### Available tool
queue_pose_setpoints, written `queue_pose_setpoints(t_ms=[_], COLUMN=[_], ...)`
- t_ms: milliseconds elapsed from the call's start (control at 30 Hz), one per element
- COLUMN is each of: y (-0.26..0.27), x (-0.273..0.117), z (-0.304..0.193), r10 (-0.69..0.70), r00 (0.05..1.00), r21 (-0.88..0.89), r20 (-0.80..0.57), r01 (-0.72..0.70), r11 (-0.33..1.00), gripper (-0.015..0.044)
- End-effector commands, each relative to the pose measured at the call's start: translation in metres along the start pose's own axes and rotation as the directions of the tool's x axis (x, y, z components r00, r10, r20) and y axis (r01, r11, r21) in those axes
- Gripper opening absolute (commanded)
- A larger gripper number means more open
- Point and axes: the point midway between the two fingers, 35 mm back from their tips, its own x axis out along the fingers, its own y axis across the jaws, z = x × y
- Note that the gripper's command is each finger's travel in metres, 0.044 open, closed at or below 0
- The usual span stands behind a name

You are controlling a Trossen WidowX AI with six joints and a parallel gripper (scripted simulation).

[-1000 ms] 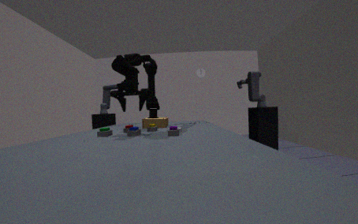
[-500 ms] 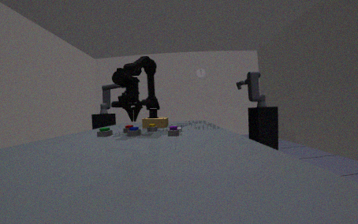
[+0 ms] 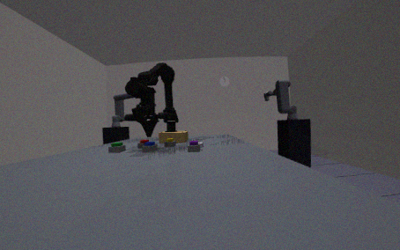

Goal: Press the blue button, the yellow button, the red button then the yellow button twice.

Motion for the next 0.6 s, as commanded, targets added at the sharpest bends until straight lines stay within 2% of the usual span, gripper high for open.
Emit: queue_pose_setpoints(t_ms=[0,567], y=[0.0,0.0], x=[0.01,0.03], z=[-0.003,-0.004], r10=[-0.002,-0.002], r00=[1.0,1.0], r21=[0.001,0.001], r20=[-0.011,-0.012], r01=[0.002,0.002], r11=[1.0,1.0], gripper=[0.002,0.002])
